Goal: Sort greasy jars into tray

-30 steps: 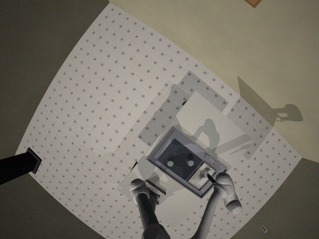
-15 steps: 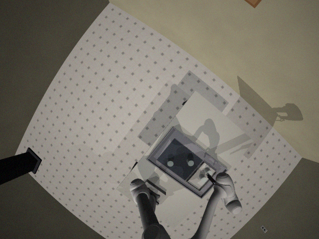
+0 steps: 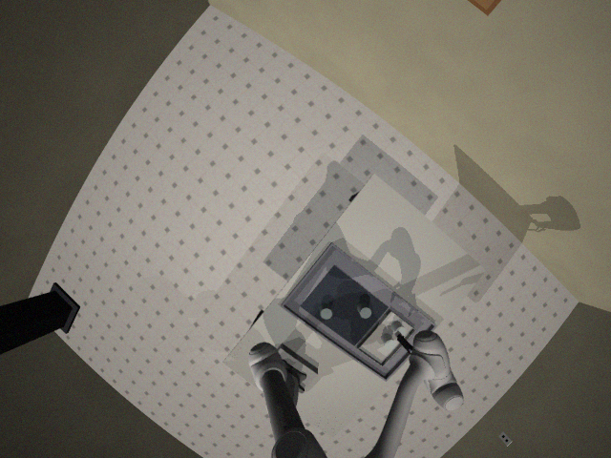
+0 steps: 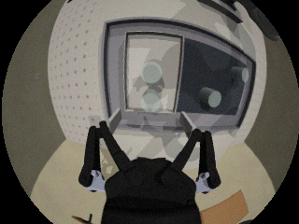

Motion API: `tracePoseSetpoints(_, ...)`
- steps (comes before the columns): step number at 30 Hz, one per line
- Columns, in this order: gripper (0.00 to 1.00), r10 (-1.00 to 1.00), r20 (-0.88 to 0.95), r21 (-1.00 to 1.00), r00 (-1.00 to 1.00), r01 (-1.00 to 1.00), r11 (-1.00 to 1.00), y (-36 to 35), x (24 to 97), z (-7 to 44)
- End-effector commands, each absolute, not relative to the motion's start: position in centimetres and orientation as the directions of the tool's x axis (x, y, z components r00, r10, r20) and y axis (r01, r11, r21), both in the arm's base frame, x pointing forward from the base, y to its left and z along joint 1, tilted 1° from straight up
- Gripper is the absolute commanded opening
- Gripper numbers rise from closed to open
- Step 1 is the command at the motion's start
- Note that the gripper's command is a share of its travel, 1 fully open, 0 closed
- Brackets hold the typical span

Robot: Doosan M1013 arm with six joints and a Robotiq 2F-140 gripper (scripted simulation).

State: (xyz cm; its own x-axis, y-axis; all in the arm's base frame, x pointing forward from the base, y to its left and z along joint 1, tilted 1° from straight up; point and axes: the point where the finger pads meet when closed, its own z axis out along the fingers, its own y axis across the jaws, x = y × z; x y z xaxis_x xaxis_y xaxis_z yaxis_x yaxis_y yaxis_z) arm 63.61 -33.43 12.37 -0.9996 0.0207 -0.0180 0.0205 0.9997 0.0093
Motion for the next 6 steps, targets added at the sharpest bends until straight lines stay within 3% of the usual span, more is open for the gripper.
tracePoseSetpoints(1, 1.00, 0.021, -0.018, 0.009, -1.000, 0.021, 1.000, -33.43, 63.61, 12.39)
tracePoseSetpoints(6, 1.00, 0.021, -0.018, 0.009, -1.000, 0.021, 1.000, -33.43, 63.61, 12.39)
